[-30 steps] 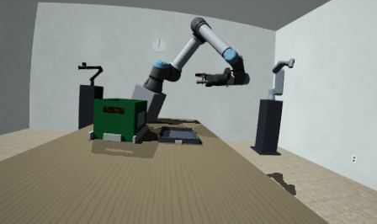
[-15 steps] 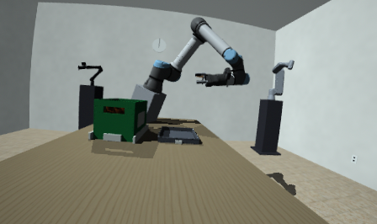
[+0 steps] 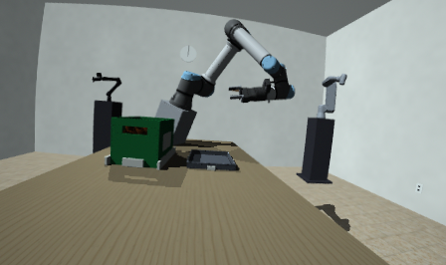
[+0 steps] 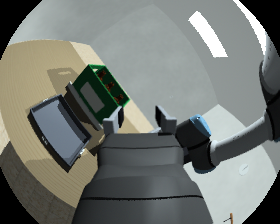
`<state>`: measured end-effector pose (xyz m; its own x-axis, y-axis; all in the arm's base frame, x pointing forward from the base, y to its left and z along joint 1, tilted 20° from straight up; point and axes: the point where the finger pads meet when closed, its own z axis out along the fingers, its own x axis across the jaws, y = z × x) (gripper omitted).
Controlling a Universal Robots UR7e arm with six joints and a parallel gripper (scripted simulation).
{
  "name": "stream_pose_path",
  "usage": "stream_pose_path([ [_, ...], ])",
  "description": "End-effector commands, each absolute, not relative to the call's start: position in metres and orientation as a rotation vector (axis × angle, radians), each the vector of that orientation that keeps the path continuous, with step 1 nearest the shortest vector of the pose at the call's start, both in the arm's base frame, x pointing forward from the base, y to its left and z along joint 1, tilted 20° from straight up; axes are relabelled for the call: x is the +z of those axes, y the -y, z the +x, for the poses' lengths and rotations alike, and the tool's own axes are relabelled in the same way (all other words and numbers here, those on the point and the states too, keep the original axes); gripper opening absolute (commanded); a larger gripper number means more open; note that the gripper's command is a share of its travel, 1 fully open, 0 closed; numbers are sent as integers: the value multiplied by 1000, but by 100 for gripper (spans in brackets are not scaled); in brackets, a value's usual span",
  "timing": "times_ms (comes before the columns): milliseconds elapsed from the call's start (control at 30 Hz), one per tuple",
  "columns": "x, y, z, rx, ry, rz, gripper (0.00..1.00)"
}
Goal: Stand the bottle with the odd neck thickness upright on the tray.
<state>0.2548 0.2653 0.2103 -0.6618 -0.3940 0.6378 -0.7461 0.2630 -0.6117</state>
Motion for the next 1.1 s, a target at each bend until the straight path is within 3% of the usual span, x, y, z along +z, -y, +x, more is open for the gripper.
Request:
stream_pose_path([
  [0,206,-257,259,1330,2228,1000,100],
  [1067,132,-115,318,704,2810,210,100],
])
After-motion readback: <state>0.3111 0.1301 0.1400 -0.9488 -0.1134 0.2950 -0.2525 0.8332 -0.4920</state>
